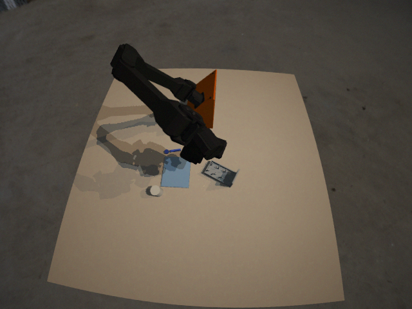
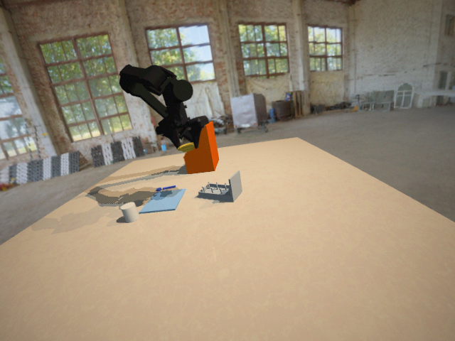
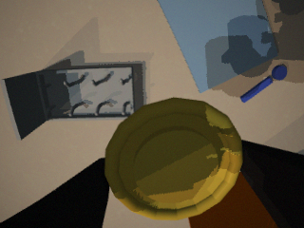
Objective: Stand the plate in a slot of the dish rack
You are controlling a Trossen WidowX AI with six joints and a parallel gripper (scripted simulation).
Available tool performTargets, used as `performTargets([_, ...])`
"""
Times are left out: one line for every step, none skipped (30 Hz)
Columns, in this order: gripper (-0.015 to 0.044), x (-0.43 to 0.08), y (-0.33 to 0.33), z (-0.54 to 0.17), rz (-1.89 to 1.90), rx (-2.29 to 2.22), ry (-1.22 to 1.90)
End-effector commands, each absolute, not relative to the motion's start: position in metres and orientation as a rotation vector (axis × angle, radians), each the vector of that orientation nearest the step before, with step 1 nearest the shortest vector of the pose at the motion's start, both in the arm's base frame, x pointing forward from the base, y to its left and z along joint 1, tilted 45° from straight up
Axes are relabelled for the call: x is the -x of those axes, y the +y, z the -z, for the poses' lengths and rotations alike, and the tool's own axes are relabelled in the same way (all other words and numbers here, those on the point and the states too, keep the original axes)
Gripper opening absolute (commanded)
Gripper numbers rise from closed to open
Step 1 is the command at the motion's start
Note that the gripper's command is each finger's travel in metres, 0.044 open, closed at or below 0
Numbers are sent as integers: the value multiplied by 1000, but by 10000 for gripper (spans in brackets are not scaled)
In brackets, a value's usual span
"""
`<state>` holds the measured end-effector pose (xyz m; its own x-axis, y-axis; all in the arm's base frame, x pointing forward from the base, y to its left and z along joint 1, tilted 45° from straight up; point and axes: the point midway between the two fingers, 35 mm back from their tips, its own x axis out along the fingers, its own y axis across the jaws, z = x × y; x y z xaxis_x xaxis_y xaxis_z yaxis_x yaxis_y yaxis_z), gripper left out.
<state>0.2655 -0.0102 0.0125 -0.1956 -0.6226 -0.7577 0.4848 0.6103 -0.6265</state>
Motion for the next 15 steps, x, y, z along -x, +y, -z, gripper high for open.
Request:
performTargets([0, -259, -14, -3, 929, 126, 1545])
performTargets([0, -258, -15, -1, 909, 123, 1566])
performTargets([0, -257, -16, 2, 888, 121, 1587])
performTargets([0, -256, -17, 4, 866, 119, 1607])
performTargets([0, -255, -19, 7, 844, 116, 1626])
performTargets([0, -255, -20, 9, 822, 113, 1644])
performTargets([0, -254, -21, 12, 799, 110, 1662])
performTargets([0, -253, -22, 14, 775, 107, 1679])
performTargets([0, -252, -23, 16, 751, 104, 1695])
performTargets([0, -252, -24, 18, 726, 100, 1710])
performTargets([0, -251, -25, 21, 701, 97, 1725])
performTargets([0, -250, -26, 23, 676, 93, 1739])
performTargets([0, -249, -27, 25, 650, 90, 1752])
performTargets([0, -249, -28, 27, 624, 86, 1764])
performTargets([0, -248, -28, 29, 597, 82, 1776])
